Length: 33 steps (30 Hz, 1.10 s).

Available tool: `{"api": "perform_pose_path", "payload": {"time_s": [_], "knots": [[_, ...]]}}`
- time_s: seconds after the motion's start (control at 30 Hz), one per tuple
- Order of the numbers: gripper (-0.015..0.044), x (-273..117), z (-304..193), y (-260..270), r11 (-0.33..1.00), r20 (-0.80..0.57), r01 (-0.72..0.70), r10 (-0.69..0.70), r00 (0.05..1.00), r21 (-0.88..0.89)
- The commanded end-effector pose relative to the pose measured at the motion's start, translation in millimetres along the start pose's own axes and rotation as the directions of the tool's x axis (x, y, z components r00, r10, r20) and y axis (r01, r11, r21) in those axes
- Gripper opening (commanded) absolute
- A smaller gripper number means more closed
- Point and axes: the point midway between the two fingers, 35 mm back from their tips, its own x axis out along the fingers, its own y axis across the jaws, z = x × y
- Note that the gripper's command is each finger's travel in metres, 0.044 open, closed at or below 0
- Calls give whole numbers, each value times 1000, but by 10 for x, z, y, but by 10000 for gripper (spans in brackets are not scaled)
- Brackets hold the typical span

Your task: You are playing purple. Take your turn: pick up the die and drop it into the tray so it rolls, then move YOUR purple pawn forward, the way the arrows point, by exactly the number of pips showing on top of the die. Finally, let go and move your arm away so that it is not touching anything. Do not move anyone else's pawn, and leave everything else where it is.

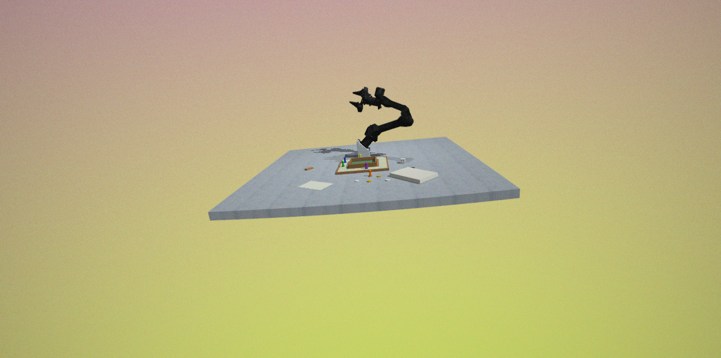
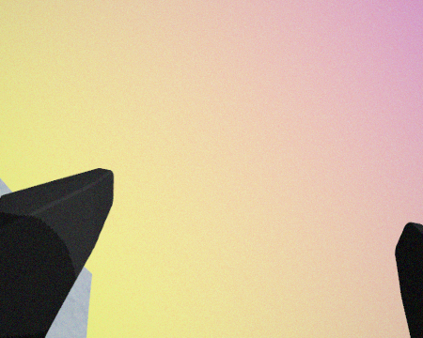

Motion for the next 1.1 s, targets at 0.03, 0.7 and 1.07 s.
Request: {"api": "perform_pose_path", "payload": {"time_s": [0.03,0.7,1.07], "knots": [[347,33,80,36,1000,24,-25,25,999,9],[275,-220,2228,1782,547,361,-837,776,518,27],[275,-1313,2699,2906,98,150,-995,984,95,-13]]}}
